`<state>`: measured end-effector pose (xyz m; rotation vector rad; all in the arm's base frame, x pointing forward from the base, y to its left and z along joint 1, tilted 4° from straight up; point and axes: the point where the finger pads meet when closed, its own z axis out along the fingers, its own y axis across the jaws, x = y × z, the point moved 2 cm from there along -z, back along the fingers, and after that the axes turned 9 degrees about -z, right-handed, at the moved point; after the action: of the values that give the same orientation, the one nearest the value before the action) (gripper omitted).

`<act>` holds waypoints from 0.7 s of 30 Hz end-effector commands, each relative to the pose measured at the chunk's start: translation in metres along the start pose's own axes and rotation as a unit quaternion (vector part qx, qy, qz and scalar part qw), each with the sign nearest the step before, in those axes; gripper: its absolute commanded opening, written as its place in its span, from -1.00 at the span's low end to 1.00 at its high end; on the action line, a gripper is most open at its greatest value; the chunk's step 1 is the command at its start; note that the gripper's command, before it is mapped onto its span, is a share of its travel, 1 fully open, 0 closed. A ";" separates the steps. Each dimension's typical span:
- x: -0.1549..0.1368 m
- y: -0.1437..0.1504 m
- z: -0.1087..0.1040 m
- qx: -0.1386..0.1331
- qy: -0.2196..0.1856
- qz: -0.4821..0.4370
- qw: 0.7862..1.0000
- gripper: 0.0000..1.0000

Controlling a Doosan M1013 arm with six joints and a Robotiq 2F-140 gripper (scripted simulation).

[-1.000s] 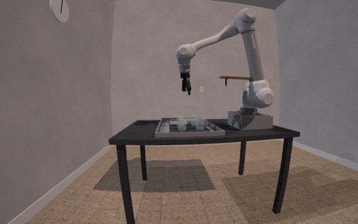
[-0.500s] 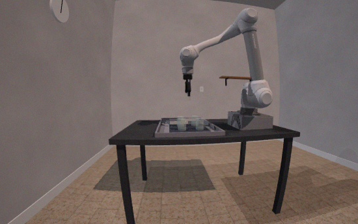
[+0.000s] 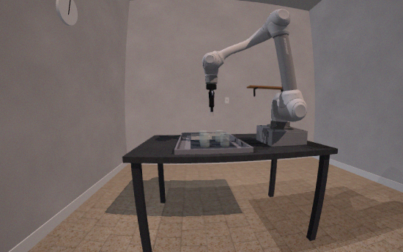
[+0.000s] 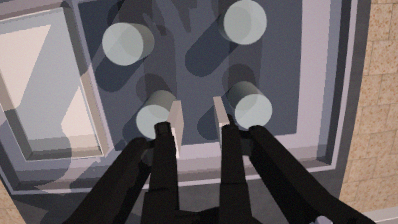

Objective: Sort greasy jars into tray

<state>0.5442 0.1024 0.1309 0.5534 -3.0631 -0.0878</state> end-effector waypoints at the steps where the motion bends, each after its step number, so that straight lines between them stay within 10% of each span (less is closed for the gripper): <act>1: 0.000 0.000 0.000 0.000 0.000 0.000 1.000 -1.00; 14: 0.000 0.000 0.000 0.000 0.000 0.000 1.000 -1.00; 21: 0.000 0.000 0.055 0.000 0.000 0.000 1.000 -1.00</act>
<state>0.5420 0.1043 0.0910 0.5532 -3.0624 -0.0877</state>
